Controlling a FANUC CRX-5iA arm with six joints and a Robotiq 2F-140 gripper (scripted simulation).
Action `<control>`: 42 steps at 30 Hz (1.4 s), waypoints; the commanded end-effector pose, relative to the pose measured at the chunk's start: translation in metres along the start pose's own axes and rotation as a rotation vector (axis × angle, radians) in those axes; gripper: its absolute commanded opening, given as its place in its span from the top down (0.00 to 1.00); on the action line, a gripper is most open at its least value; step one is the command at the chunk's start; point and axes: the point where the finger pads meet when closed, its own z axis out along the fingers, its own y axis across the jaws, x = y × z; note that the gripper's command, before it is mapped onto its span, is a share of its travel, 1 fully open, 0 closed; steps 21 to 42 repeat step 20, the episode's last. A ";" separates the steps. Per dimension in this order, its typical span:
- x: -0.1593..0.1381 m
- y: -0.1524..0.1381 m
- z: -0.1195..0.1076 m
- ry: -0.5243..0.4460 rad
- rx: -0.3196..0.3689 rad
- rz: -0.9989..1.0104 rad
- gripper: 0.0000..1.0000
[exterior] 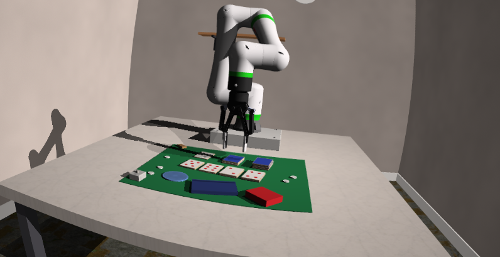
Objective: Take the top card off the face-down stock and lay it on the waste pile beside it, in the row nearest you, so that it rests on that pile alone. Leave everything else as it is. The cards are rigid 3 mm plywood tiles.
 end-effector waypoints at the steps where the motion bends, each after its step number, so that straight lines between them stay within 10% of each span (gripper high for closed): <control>1: 0.000 0.000 -0.019 0.000 0.000 0.000 0.50; 42: 0.000 0.000 -0.034 0.000 0.000 0.000 0.50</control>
